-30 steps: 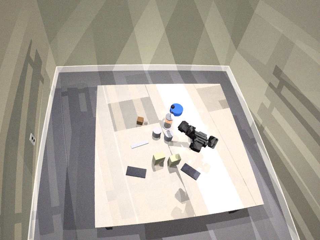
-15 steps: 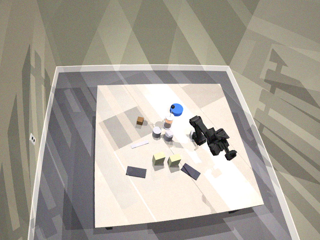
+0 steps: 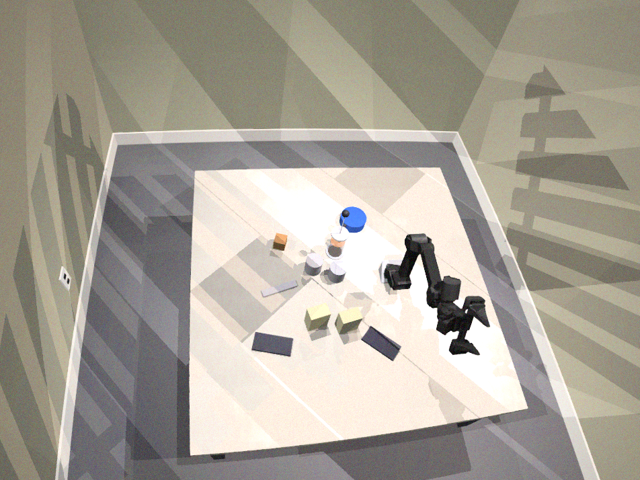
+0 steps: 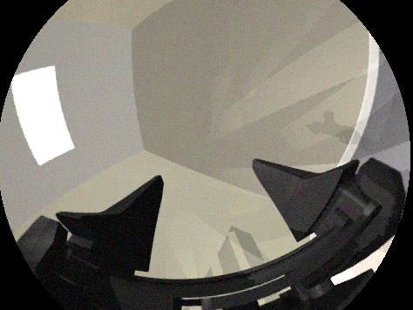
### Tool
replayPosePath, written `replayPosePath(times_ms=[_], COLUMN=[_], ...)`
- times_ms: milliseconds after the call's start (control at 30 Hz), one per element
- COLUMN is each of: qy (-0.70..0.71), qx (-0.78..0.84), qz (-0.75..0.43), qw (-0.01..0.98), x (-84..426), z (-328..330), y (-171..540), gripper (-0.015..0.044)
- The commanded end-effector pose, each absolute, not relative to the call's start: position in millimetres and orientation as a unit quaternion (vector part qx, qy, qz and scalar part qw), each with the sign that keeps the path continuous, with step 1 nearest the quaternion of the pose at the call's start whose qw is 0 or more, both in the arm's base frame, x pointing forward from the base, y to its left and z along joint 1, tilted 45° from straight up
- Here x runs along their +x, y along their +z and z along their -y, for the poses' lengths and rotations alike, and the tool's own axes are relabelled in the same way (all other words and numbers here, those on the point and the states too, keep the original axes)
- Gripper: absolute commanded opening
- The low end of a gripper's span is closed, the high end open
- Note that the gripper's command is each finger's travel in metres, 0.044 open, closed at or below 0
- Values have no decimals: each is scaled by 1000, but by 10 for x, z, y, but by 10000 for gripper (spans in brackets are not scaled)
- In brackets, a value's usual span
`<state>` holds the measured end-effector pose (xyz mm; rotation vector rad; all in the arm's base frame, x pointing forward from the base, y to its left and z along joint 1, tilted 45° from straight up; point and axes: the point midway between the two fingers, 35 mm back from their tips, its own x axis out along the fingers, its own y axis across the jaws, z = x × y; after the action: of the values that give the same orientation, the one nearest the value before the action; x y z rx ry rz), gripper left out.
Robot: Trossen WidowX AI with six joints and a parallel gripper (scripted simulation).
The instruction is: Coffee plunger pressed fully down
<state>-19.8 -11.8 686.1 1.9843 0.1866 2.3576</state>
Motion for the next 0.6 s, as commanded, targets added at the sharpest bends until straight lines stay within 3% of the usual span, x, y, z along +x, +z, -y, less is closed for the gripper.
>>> replayPosePath(times_ms=[0,267,567], qy=[770,743,647], qx=[626,560,450], qz=[-47,14,35], qw=[116,367,615], x=[-280,-51,851], z=[-290,-1271,-2062], y=[6795,6578,6073], gripper=[440,440,440])
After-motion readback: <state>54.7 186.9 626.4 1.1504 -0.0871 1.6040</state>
